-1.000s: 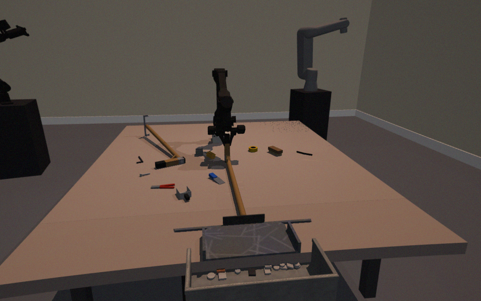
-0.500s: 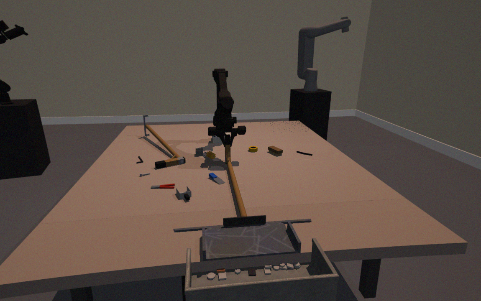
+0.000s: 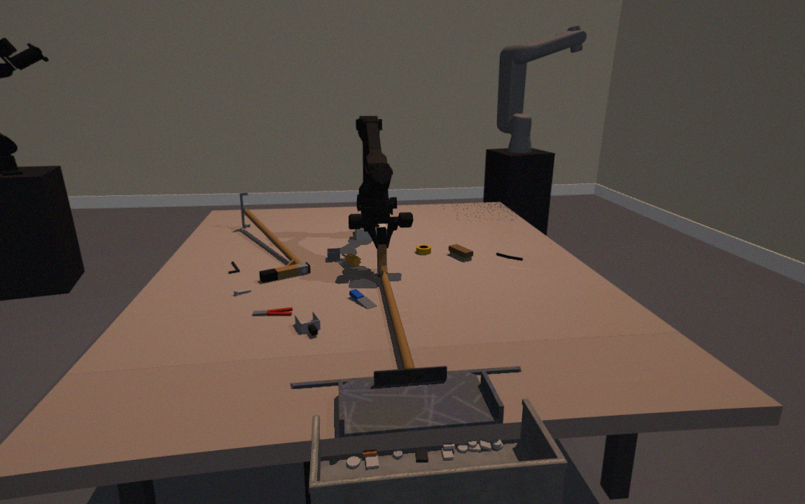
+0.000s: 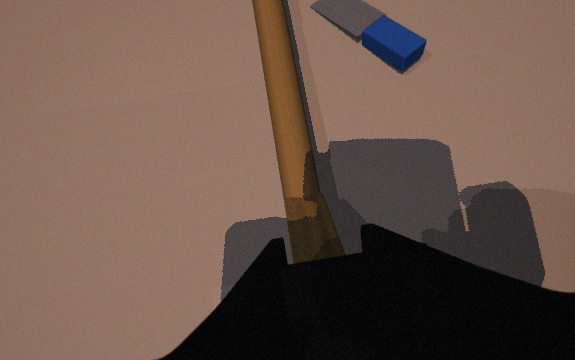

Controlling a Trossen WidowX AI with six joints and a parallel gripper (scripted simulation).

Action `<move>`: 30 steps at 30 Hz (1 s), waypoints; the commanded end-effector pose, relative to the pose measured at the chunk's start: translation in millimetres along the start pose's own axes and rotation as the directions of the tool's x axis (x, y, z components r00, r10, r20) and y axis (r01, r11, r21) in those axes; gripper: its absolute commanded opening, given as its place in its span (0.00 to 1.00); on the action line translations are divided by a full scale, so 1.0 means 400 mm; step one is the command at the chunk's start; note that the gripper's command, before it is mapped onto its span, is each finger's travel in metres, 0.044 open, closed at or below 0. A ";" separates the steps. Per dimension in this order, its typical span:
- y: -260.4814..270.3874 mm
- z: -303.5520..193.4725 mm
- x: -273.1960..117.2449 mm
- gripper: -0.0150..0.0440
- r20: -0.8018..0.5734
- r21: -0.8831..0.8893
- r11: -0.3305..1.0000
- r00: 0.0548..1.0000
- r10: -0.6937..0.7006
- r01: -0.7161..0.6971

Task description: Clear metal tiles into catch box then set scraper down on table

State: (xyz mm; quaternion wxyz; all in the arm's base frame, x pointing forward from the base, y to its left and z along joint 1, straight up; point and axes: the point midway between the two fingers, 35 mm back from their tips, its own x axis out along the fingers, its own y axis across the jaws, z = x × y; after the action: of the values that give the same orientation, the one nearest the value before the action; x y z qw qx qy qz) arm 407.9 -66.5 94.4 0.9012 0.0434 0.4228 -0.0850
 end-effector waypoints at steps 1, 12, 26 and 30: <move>0.001 0.029 0.008 0.25 0.019 0.002 1.000 1.000 -0.002 0.002; 0.002 0.052 0.025 0.25 0.020 0.002 1.000 1.000 -0.002 0.001; 0.004 0.093 0.048 0.25 0.021 0.002 1.000 1.000 -0.001 0.001; 0.004 0.105 0.055 0.25 0.022 0.002 1.000 1.000 -0.001 0.001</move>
State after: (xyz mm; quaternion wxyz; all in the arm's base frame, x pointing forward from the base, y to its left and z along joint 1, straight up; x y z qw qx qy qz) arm 445.3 -72.0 97.6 0.9015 0.0432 0.4221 -0.0848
